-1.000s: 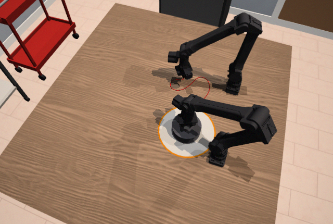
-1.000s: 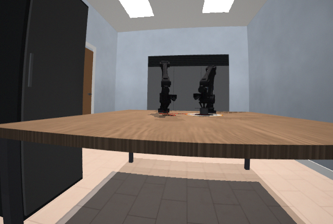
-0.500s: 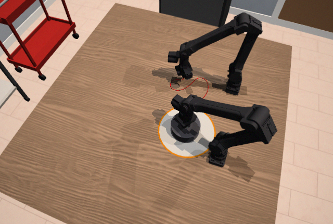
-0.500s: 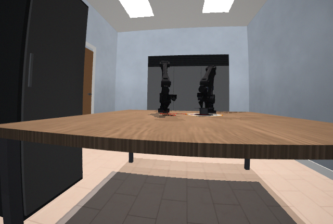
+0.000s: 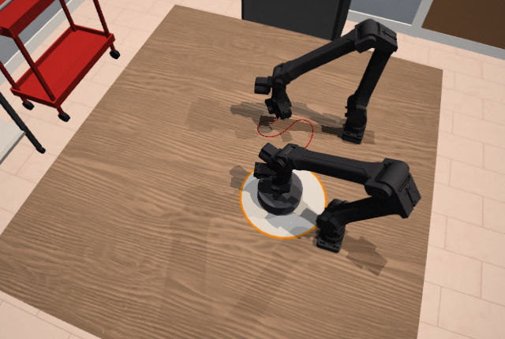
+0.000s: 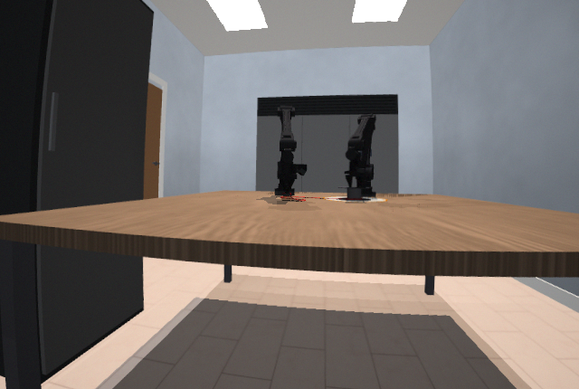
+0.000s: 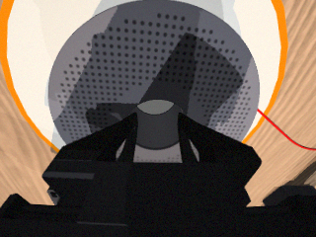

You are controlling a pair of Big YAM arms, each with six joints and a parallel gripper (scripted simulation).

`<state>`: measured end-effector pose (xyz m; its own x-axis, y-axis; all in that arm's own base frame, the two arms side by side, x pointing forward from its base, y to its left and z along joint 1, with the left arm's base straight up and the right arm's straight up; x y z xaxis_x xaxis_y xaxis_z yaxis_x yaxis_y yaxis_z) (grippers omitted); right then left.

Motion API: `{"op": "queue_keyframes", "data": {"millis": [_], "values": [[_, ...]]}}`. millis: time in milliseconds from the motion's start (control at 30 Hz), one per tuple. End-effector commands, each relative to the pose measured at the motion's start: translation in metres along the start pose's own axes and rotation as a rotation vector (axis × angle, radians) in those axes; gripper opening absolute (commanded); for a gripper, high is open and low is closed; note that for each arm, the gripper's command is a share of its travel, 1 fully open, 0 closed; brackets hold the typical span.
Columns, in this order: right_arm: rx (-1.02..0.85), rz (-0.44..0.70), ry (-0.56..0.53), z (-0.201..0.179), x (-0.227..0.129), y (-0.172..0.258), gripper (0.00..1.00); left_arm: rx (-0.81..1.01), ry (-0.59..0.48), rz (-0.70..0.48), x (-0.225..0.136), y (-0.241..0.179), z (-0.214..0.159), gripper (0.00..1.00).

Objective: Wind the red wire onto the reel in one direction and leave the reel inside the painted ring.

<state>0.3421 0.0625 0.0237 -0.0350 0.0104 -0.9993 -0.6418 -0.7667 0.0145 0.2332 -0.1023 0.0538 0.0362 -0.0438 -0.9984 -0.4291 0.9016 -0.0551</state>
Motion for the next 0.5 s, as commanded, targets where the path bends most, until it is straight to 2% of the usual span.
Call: {"op": "queue_keyframes", "data": {"millis": [0,267,300,367,400,467], "values": [[0.002,-0.027,0.014,-0.008,-0.0023,-0.0034,0.0,-0.349,-0.012,0.009,0.0082,0.0045,-0.0025,0.52],[0.004,-0.028,0.012,-0.0053,-0.001,0.0002,0.0,-0.77,-0.017,0.003,0.0082,0.0045,-0.0025,0.52],[0.004,-0.028,0.012,-0.0053,-0.0012,0.0001,0.0,-0.823,-0.017,0.004,0.0082,0.0045,-0.0025,0.49],[0.004,-0.028,0.012,-0.0053,-0.0012,0.0001,0.0,-0.823,-0.017,0.004,0.0082,0.0045,-0.0025,0.49],[0.004,-0.029,0.011,-0.0054,-0.0016,-0.0001,0.0,-0.957,-0.017,0.008,0.0082,0.0045,-0.0025,0.45],[0.004,-0.029,0.011,-0.0055,-0.0022,-0.0004,0.0,-1.056,-0.018,0.013,0.0082,0.0044,-0.0024,0.38]]}}
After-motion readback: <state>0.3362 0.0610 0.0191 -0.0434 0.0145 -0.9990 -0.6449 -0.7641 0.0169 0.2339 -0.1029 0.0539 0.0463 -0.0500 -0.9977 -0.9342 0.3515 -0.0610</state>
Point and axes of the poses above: on each arm, the point where the finger pads meet when closed, its own x axis out along the fingers, its own y axis across the jaws, z = x × y, the point moved 1 cm from there along -x, back along the fingers, and after that the axes turned 15 degrees about -x, right-handed, at the moved point
